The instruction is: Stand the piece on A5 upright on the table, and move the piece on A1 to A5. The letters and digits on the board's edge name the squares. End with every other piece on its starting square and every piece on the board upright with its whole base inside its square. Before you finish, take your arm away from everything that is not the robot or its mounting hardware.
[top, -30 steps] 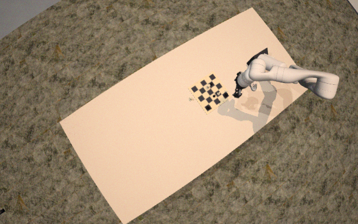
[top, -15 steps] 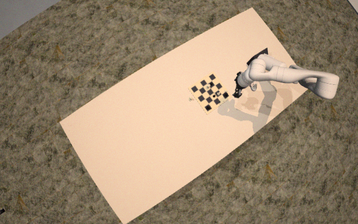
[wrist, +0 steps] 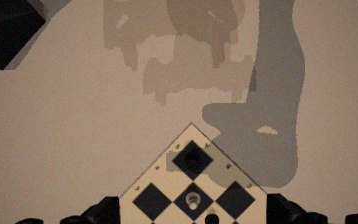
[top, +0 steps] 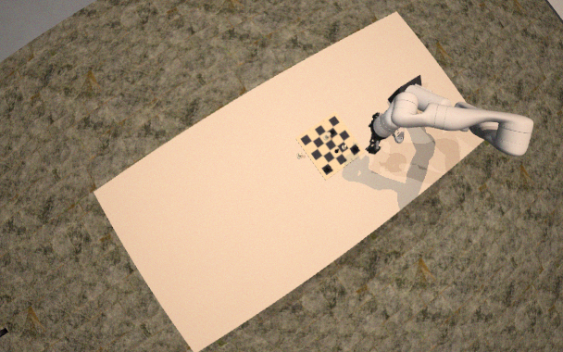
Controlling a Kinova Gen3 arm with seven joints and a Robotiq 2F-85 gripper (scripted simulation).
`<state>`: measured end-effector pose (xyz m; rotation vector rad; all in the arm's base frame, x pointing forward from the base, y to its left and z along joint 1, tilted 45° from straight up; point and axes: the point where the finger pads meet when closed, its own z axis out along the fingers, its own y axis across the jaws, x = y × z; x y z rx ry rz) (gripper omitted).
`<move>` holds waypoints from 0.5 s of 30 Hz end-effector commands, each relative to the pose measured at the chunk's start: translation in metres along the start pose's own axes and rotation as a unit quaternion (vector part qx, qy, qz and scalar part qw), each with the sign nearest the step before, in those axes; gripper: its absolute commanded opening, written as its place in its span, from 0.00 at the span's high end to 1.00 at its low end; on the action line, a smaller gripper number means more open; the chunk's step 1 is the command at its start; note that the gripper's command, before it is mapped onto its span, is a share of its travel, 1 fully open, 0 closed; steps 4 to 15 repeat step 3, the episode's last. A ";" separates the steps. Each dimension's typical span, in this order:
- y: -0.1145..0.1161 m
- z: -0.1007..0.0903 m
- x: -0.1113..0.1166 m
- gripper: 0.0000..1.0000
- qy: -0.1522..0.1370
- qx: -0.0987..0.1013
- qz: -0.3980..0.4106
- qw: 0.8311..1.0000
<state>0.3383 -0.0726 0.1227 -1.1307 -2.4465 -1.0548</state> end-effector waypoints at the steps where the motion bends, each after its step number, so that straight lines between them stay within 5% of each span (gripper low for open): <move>1: 0.000 -0.001 0.000 0.00 -0.001 0.000 0.000 1.000; 15: 0.000 -0.001 0.000 0.00 -0.001 0.000 0.000 1.000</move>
